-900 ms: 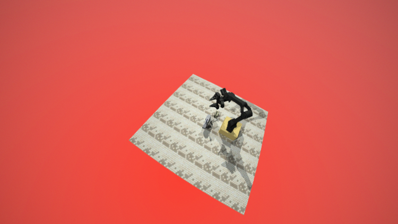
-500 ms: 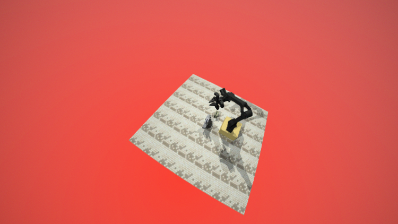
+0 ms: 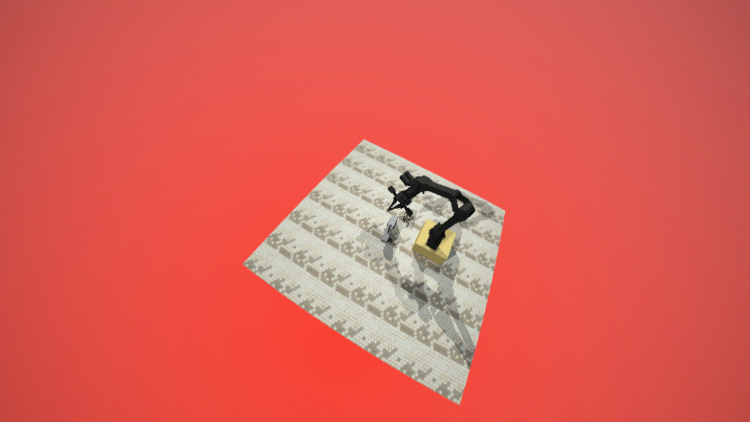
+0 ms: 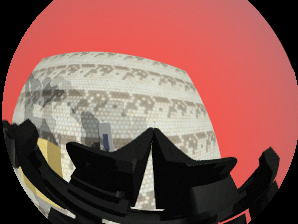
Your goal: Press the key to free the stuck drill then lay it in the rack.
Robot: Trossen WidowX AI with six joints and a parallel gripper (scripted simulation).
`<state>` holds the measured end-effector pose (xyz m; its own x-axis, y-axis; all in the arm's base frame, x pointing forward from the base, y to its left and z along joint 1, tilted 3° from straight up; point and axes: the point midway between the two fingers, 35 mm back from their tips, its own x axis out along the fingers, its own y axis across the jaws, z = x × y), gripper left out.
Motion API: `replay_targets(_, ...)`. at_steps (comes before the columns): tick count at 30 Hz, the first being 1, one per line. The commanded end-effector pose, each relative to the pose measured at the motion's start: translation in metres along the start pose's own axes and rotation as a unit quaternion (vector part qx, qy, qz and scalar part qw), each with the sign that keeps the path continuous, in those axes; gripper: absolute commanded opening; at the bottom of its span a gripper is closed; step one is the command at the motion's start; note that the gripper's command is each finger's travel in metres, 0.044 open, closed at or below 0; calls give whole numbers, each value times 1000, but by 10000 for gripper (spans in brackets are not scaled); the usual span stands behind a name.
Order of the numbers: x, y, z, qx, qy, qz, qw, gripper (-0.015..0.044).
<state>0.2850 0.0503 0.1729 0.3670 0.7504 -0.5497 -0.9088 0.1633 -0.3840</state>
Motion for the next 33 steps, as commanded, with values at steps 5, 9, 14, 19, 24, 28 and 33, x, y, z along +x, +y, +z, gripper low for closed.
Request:
replay_targets(5, 51, 50, -22, 389, 300, 55, 869, 0)
replay_targets(9, 55, 57, -25, 445, 356, 19, 822, 0)
replay_targets(14, 58, 64, -28, 498, 416, -46, 759, 0)
replay_targets(19, 58, 67, -28, 550, 445, -120, 697, 0)
replay_targets(24, 58, 67, -28, 553, 447, -126, 692, 0)
replay_targets(28, 58, 67, -28, 553, 447, -126, 692, 0)
replay_targets(33, 58, 67, -28, 553, 447, -126, 692, 0)
